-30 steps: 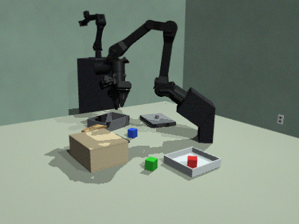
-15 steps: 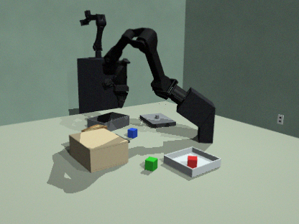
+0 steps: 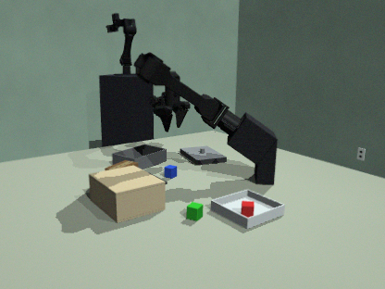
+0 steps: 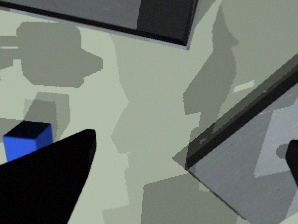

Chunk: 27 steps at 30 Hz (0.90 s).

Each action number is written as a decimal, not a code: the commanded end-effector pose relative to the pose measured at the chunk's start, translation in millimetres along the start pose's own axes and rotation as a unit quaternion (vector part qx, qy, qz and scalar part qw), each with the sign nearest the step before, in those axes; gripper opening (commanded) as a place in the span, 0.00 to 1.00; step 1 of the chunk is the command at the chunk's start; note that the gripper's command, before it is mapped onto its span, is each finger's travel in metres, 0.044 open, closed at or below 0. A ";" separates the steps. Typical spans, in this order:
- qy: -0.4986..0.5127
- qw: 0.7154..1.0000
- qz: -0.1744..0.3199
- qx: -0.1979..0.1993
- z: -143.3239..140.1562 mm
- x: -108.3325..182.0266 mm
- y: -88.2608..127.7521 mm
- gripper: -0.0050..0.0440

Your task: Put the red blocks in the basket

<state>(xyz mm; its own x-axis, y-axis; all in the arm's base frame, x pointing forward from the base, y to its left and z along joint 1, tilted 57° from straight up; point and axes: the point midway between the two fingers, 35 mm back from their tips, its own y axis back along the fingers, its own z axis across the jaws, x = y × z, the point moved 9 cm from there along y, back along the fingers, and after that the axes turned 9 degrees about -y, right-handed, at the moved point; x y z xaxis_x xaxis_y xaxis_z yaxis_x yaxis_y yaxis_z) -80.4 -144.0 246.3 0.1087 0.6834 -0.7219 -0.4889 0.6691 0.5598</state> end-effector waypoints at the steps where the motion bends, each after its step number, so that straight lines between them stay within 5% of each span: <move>1: -0.064 0.998 -0.007 0.000 -38.7 3.2 3.0 1.00; 14: -0.355 0.935 -0.007 -0.002 -138.3 49.9 2.5 1.00; 23: -0.355 0.935 -0.007 -0.002 -139.2 50.3 2.5 1.00; 27: -0.355 0.935 -0.007 -0.002 -139.3 49.9 -24.1 1.00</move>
<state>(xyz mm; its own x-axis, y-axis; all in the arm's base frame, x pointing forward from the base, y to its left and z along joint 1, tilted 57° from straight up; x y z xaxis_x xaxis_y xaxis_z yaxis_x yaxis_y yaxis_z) -193.8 -155.8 151.1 0.6604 0.6920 -0.2916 -0.4734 0.6851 0.5536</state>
